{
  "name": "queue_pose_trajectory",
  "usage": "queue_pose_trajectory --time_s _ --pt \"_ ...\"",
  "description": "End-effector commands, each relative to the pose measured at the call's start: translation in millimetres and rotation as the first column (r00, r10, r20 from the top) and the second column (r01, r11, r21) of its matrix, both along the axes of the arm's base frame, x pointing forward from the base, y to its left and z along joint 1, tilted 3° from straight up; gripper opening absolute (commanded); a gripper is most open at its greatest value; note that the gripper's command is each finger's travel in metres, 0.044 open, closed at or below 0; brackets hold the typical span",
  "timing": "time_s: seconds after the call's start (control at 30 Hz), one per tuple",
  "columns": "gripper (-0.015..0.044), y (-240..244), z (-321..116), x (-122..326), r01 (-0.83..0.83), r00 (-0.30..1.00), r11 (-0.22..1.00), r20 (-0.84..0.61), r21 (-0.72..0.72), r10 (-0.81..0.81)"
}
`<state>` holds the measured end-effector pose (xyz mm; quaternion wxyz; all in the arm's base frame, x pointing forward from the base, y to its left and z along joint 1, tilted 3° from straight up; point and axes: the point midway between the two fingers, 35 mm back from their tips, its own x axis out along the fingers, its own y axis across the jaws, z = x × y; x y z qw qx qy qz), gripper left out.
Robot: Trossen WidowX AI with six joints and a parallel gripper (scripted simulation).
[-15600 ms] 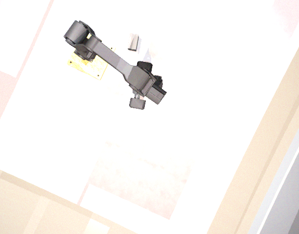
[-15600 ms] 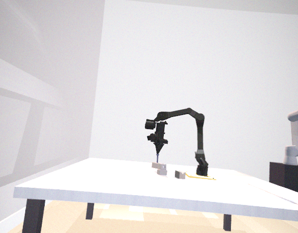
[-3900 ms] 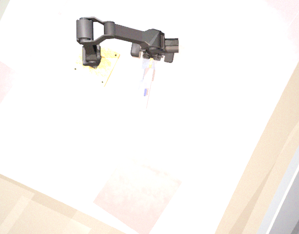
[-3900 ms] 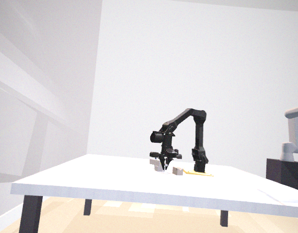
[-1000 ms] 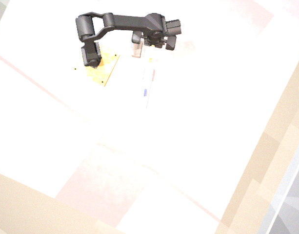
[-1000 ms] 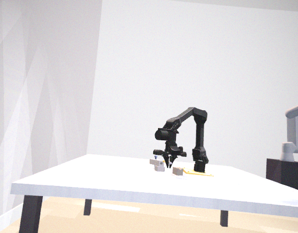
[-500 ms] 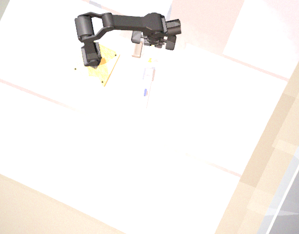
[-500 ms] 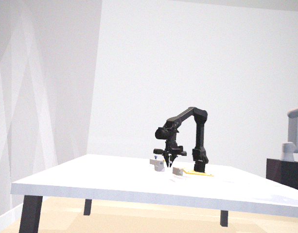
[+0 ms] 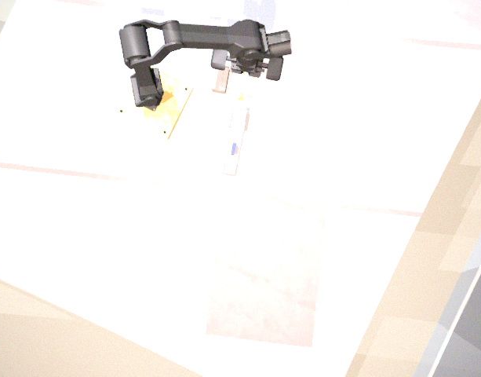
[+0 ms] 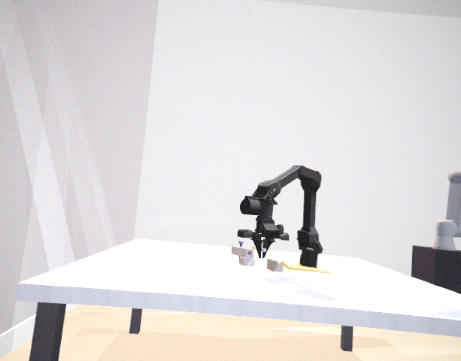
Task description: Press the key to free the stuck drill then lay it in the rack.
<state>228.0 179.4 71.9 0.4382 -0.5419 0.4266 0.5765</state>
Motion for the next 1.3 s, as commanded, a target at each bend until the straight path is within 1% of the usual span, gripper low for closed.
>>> queue_pose_trajectory --time_s 0.0,1.27 --pt "0.0 0 3 1 -0.006 1.0 1.0 0.004 0.004 0.006" --pt "0.0 0 14 1 -0.006 1.0 1.0 0.004 0.004 0.006"
